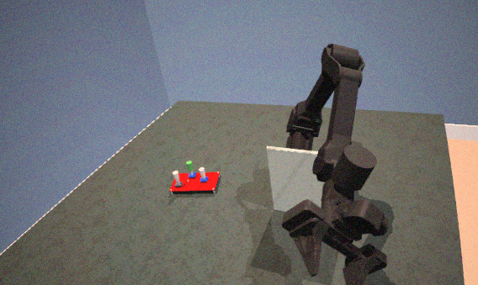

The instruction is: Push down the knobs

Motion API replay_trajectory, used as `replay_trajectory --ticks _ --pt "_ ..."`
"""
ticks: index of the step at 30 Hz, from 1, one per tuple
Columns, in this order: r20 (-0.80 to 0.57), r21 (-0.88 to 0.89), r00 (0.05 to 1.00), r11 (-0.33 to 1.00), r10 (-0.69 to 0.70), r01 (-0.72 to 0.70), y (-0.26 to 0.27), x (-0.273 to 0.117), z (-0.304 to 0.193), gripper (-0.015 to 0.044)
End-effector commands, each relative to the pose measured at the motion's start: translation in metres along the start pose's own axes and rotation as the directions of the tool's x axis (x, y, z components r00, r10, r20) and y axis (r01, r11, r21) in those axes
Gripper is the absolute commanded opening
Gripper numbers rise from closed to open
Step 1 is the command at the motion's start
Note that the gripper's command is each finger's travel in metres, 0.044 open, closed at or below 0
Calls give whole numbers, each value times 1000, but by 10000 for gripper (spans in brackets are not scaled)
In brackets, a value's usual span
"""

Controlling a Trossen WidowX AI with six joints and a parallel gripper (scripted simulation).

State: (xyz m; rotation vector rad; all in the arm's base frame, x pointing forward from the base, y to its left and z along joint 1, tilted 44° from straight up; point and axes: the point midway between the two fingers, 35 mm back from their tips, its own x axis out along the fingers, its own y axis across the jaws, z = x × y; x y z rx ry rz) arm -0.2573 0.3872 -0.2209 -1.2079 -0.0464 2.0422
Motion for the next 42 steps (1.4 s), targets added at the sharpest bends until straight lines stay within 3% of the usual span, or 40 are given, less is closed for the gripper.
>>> replay_trajectory --ticks 1,15,28,42 --pt "-3 2 1000 1000 -2 2 -2 0 -1 374" --pt "-254 246 958 948 -136 200 -118 -14 -72 6" --pt "-515 436 839 790 -175 432 -210 -61 -161 0" --pt "-748 528 657 517 -93 674 -267 -142 -266 0"
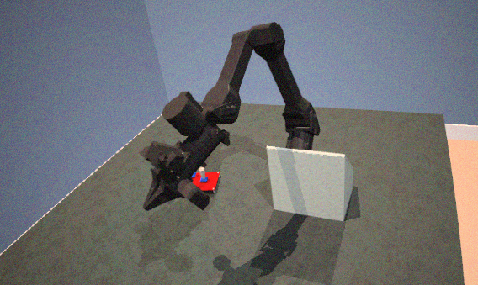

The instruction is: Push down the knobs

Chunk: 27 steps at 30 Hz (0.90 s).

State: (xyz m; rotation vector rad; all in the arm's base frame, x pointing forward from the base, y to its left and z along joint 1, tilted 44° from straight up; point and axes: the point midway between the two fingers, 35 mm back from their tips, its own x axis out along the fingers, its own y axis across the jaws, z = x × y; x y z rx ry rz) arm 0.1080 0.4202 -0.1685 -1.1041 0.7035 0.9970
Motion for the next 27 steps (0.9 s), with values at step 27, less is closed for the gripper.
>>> replay_trajectory --ticks 27 --pt "-592 552 799 669 -106 498 -245 -40 -168 0"
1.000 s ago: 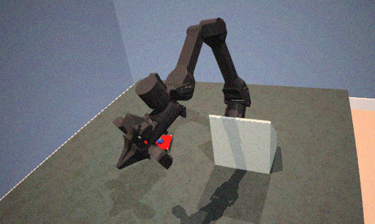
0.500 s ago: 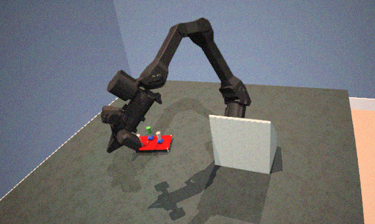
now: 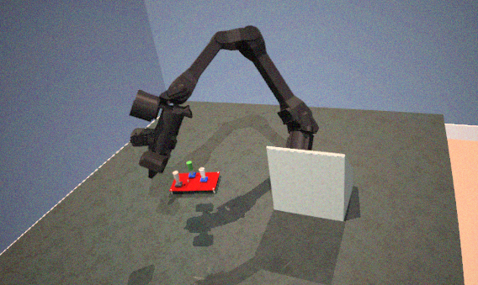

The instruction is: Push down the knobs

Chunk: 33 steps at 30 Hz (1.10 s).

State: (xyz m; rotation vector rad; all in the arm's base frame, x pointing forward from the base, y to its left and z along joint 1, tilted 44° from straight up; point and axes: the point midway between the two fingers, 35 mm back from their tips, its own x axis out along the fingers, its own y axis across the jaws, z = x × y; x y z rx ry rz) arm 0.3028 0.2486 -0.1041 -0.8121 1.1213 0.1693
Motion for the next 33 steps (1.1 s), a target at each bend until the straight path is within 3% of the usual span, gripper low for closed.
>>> replay_trajectory --ticks 1,21,33 --pt "-80 119 995 991 -53 63 -43 5 -9 0" --pt "-492 435 851 794 -184 424 -222 3 -92 0" --pt "-505 440 843 785 -186 436 -231 19 -106 0"
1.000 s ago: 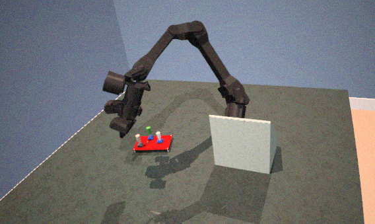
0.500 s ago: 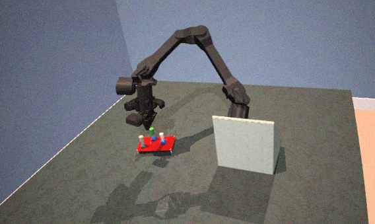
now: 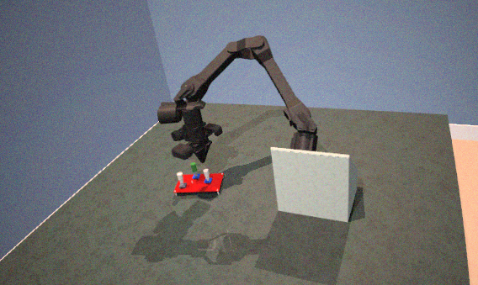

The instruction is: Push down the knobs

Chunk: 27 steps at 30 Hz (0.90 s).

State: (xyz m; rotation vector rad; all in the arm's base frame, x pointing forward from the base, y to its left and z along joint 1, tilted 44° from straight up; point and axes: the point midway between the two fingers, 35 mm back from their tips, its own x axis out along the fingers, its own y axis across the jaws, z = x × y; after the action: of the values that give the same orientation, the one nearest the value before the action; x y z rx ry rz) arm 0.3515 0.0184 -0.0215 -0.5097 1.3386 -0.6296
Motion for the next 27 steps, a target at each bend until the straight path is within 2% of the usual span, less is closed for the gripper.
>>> replay_trajectory --ticks 1,27 --pt "-4 -2 1000 1000 -10 10 -2 8 -1 0" --pt "-4 -3 1000 1000 -11 11 -3 29 -2 0"
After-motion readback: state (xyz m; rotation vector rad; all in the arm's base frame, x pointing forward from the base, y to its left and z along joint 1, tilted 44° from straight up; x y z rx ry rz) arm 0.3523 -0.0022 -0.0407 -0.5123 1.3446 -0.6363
